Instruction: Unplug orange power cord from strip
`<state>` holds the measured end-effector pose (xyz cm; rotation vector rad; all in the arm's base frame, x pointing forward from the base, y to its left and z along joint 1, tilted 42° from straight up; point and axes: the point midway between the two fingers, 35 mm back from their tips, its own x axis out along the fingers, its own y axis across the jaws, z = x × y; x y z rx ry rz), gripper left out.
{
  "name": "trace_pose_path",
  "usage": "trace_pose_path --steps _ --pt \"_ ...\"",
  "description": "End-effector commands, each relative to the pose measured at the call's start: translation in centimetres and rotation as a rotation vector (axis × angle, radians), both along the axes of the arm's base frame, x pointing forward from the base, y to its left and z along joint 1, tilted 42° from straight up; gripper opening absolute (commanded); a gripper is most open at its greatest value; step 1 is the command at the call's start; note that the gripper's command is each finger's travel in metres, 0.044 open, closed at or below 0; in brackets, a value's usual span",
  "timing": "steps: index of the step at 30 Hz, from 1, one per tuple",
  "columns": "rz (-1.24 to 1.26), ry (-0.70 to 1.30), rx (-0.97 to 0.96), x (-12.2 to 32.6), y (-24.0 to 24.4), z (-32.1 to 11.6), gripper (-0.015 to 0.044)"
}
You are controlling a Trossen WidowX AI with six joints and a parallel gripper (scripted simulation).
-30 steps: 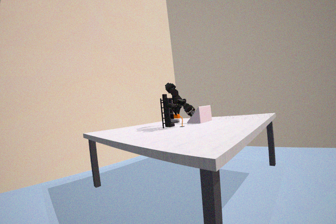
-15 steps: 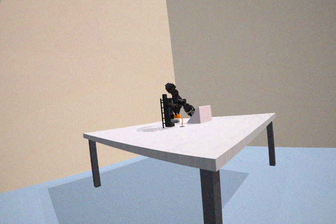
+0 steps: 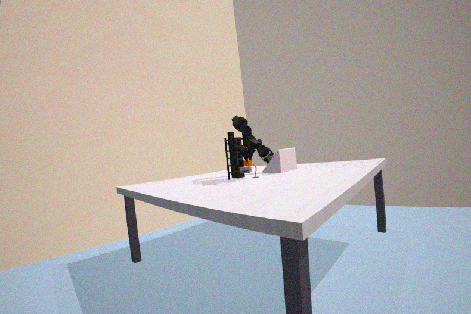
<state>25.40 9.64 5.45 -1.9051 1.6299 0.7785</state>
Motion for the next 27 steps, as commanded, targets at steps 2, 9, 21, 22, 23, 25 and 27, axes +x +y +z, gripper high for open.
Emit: trace_pose_path --steps 2,9,21,22,23,25,27 --pt "0.011 0.012 0.06 -0.4 2.7 -1.6 0.0" --pt "0.012 0.012 0.061 -0.6 3.6 -2.2 0.0" --pt "0.006 0.013 0.058 -0.6 3.0 -2.0 0.016" --pt "0.006 0.013 0.058 -0.6 3.0 -2.0 0.016" --pt "0.006 0.013 0.058 -0.6 3.0 -2.0 0.016" --pt "0.006 0.013 0.058 -0.6 3.0 -2.0 0.016" --pt "0.007 0.013 0.058 -0.6 3.2 -1.9 0.016"
